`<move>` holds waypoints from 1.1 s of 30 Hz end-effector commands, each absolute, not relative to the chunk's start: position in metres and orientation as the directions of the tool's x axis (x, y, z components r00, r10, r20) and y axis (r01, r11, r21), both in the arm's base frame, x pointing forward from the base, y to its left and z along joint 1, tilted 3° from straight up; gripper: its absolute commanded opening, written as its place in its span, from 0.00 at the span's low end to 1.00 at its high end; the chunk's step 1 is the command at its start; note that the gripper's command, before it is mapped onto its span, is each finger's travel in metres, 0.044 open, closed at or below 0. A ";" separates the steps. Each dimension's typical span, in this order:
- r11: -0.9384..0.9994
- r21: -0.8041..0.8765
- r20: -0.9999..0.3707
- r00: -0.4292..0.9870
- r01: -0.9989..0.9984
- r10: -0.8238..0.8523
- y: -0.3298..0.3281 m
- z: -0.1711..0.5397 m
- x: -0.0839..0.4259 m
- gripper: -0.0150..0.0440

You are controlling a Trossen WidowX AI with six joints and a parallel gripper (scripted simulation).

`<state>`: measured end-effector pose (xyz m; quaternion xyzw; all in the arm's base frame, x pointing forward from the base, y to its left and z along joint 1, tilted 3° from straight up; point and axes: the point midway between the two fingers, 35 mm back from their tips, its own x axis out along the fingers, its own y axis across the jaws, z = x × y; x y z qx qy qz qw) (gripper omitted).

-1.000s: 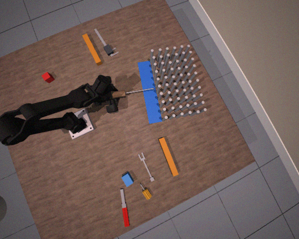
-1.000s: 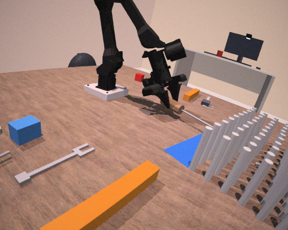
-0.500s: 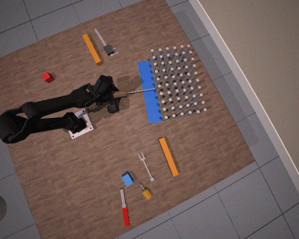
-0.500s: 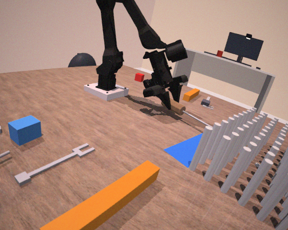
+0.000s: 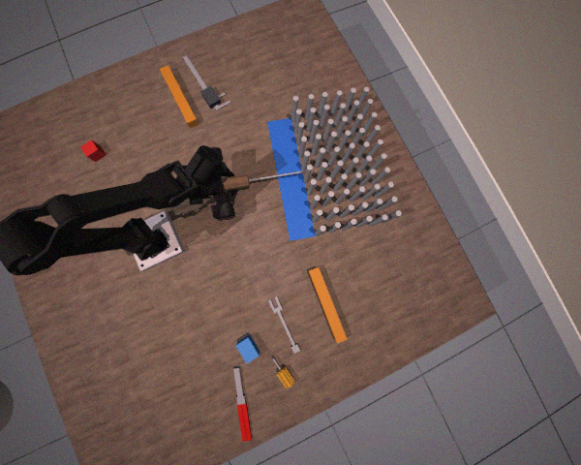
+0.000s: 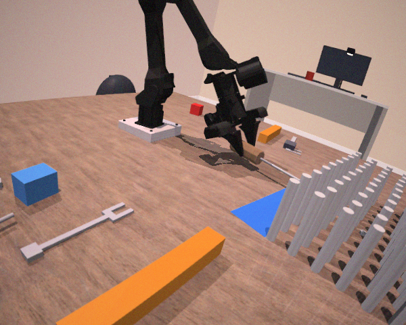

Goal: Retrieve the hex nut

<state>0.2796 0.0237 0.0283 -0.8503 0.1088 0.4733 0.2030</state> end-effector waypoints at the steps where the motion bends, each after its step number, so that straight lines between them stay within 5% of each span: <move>1: -0.896 -0.247 -0.842 0.539 -0.369 0.011 0.024 0.032 0.286 0.25; 33: -0.896 -0.247 -0.841 0.541 -0.369 0.009 0.016 0.032 0.305 0.25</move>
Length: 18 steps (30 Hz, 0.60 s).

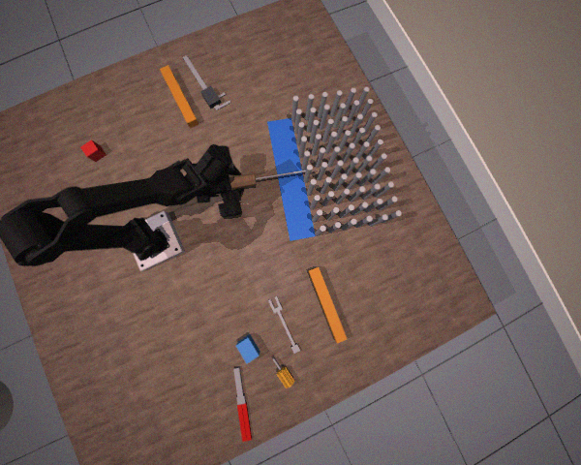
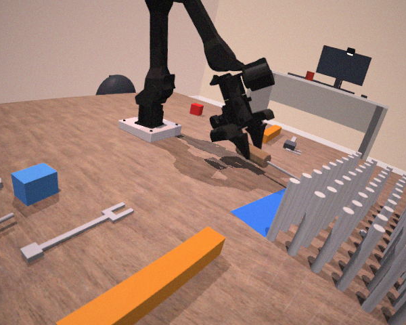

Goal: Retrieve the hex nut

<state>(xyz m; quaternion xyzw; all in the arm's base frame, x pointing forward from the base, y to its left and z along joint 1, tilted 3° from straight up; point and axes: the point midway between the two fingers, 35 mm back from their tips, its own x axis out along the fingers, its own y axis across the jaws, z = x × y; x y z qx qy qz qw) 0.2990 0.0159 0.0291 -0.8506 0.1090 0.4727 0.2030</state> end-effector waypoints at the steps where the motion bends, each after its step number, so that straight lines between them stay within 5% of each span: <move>1: -0.896 -0.247 -0.841 0.541 -0.369 0.009 0.015 0.032 0.305 0.25; 18: -0.896 -0.247 -0.841 0.542 -0.369 0.009 0.011 0.033 0.316 0.25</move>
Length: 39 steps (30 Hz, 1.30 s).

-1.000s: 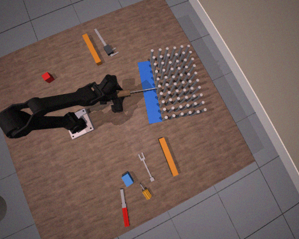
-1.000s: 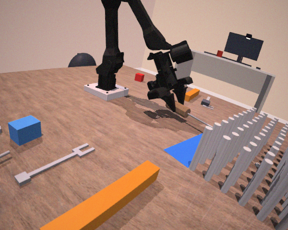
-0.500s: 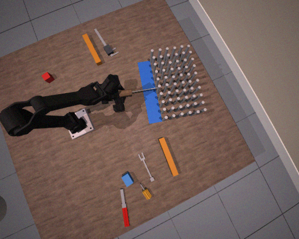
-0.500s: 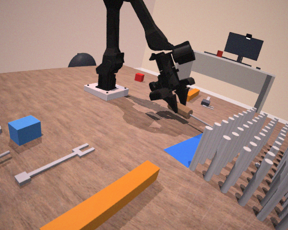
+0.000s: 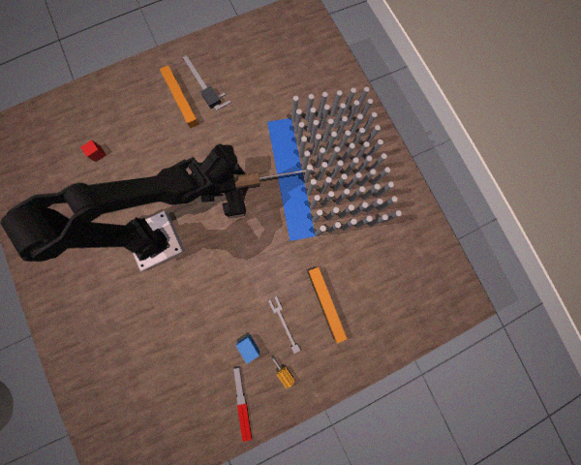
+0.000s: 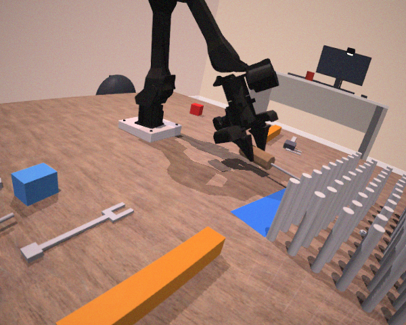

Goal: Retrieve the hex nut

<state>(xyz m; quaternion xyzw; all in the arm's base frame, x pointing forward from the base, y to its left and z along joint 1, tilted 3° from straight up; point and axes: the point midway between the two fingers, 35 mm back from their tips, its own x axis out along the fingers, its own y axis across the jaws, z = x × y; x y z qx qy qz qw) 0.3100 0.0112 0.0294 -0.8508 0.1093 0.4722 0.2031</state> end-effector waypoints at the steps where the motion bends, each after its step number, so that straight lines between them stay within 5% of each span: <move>1: -0.896 -0.247 -0.841 0.542 -0.369 0.009 0.011 0.033 0.316 0.25; 39: -0.896 -0.247 -0.839 0.544 -0.370 0.007 0.000 0.033 0.340 0.25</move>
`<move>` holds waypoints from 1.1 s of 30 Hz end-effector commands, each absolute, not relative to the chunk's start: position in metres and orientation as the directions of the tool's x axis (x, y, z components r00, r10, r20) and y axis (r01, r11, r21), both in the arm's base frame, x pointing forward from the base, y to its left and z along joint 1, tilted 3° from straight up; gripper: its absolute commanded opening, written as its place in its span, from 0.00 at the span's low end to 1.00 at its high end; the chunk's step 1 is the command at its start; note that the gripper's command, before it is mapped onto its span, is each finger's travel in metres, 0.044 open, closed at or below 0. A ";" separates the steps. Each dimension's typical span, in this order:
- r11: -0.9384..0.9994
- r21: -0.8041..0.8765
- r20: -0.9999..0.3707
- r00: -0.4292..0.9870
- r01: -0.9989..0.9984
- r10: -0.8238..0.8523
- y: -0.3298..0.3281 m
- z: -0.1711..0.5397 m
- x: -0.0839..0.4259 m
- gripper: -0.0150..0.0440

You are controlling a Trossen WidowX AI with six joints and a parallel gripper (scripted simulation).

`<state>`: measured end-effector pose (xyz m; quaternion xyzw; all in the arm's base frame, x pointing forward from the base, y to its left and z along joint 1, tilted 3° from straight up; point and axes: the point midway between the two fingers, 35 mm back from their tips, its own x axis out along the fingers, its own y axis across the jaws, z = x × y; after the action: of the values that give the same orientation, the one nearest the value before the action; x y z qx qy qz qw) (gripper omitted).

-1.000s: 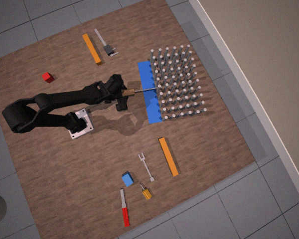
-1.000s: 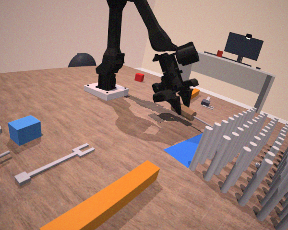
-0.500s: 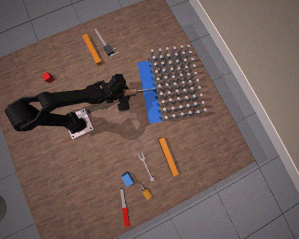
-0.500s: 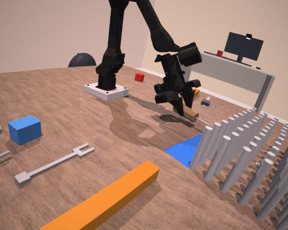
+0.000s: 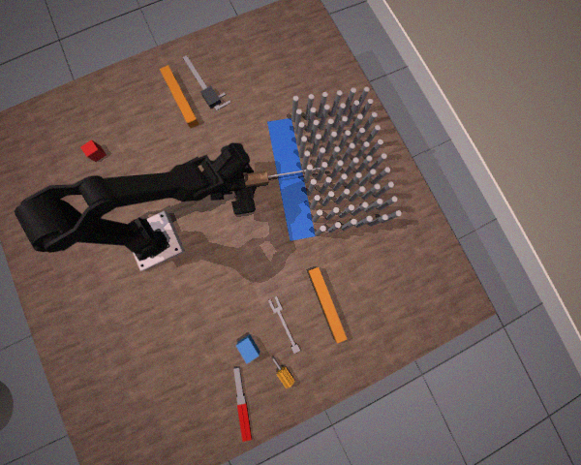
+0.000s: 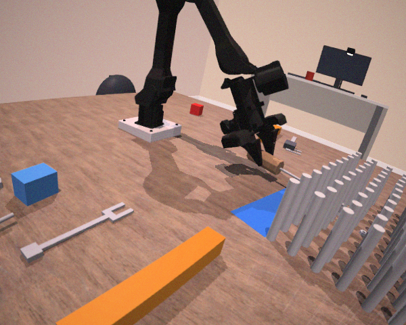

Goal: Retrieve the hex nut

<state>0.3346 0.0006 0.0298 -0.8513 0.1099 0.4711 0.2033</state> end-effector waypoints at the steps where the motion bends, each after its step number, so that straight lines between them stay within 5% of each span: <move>1: -0.896 -0.247 -0.839 0.544 -0.370 0.007 0.000 0.033 0.341 0.25; 33: -0.895 -0.247 -0.838 0.546 -0.370 0.005 -0.009 0.034 0.362 0.25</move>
<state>0.3562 -0.0087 0.0303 -0.8522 0.1103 0.4692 0.2035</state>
